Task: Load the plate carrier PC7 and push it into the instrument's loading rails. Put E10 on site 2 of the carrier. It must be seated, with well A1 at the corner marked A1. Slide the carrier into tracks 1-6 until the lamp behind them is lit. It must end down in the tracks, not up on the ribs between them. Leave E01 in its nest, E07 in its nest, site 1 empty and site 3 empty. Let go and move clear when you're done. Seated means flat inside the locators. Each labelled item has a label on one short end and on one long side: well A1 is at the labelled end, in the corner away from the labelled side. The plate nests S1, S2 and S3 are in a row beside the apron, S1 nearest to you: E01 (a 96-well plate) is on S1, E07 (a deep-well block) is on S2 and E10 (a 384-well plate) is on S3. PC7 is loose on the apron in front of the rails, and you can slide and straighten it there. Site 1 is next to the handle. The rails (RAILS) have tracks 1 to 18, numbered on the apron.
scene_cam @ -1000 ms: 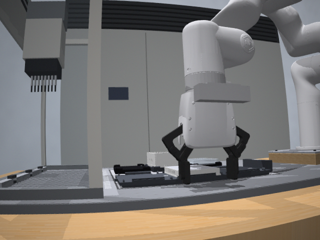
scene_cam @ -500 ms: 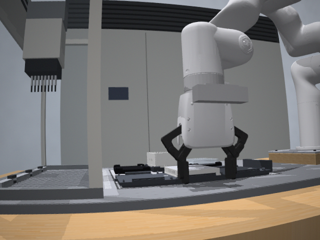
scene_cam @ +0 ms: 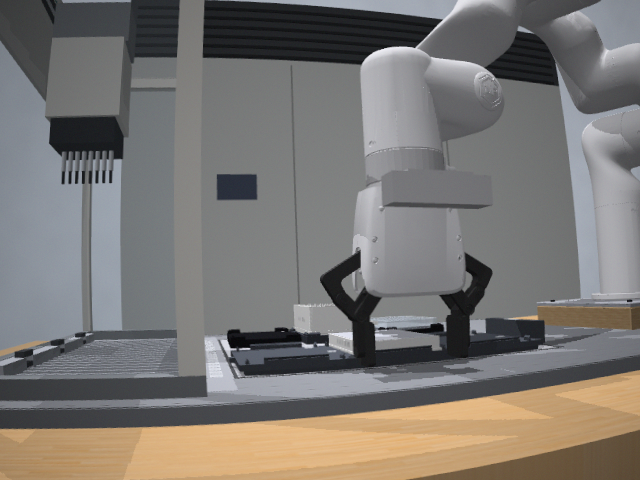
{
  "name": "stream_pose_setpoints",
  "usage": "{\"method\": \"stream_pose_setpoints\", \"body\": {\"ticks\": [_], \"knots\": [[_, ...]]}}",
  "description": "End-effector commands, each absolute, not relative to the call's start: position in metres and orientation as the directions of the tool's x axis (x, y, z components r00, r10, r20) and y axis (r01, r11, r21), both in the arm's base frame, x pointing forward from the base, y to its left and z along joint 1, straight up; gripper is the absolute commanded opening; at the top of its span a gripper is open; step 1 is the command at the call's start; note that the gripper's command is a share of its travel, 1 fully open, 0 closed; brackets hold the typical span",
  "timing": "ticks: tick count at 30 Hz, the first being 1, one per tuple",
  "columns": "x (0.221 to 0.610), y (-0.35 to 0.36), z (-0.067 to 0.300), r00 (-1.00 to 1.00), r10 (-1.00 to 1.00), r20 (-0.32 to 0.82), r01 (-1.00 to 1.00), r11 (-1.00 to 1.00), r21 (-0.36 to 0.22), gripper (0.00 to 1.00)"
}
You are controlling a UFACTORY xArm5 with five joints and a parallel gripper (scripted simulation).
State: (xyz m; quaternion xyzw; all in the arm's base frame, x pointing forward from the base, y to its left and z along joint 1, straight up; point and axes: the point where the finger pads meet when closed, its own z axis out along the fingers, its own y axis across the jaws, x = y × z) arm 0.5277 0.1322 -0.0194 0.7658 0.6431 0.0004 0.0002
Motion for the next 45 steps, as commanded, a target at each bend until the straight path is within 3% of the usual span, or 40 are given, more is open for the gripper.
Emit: {"method": "stream_pose_setpoints", "body": {"ticks": [1, 45], "knots": [[0.5291, 0.1316, -0.0177, 0.173, 0.985, 0.002, 0.985, -0.173, 0.005, 1.00], [0.5303, 0.1382, -0.0177, 0.173, 0.985, 0.002, 0.985, -0.173, 0.005, 1.00]]}}
